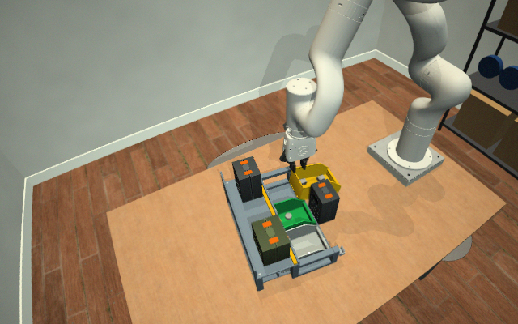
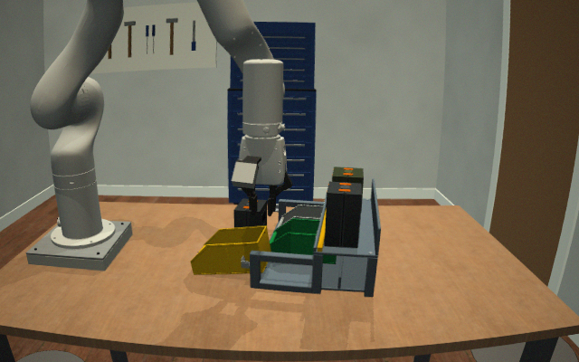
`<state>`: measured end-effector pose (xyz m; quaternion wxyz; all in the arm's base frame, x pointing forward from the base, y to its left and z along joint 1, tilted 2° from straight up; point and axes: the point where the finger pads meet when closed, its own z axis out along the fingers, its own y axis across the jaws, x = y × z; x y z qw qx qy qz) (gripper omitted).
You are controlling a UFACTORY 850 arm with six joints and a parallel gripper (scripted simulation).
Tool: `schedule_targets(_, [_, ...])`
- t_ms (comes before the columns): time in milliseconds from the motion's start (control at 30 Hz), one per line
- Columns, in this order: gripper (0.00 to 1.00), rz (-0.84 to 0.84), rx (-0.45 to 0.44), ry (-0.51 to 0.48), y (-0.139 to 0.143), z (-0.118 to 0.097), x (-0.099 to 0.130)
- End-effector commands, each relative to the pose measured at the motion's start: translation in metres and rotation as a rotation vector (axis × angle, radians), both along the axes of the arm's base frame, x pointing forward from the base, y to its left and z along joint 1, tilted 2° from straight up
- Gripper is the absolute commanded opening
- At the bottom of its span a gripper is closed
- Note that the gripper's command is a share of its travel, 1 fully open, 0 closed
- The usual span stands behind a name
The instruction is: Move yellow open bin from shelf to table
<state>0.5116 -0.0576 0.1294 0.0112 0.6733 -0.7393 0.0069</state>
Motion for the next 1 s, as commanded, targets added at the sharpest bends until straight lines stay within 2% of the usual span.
schedule_targets(0, [0.33,0.000,0.000,-0.002,0.000,0.001,0.001])
schedule_targets(267, [0.33,0.000,0.000,-0.002,0.000,0.001,0.001])
schedule_targets(433, [0.33,0.000,0.000,-0.002,0.000,-0.009,0.000])
schedule_targets(833, [0.33,0.000,0.000,-0.002,0.000,-0.009,0.000])
schedule_targets(967, [0.33,0.000,0.000,-0.002,0.000,-0.017,0.000])
